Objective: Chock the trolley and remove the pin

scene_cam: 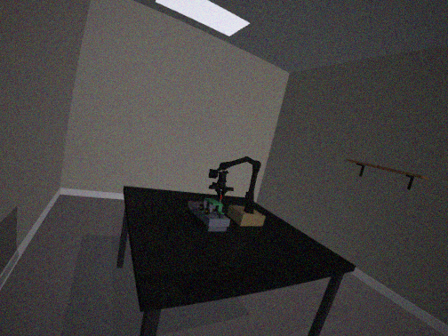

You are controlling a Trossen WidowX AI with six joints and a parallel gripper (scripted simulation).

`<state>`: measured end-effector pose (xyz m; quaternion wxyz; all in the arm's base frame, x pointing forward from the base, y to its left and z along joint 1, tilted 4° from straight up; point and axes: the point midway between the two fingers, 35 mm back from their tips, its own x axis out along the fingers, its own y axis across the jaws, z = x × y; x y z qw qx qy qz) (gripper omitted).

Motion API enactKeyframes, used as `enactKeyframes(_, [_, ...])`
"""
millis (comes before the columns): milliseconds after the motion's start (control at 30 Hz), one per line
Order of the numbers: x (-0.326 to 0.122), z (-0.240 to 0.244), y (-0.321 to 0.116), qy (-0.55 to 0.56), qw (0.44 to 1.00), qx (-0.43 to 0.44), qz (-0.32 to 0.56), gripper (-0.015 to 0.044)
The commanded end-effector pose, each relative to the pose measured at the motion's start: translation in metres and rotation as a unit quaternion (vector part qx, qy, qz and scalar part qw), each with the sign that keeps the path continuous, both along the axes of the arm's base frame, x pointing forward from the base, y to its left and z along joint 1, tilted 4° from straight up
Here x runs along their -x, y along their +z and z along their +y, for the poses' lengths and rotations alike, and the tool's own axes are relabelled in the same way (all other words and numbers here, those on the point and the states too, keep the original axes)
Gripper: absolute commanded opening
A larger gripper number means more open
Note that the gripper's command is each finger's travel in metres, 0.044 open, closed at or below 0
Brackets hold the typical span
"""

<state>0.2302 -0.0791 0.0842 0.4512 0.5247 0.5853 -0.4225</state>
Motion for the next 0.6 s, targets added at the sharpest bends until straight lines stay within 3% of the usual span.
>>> enactKeyframes(0, [-0.0023, -0.0121, 0.0012, 0.001, 1.000, 0.003, -0.001, 0.0000])
enactKeyframes(167, [-0.0022, -0.0119, 0.0012, -0.019, 1.000, 0.007, 0.002, 0.0000])
enactKeyframes(567, [-0.0009, -0.0096, 0.0014, -0.205, 0.978, 0.042, 0.022, 0.0000])
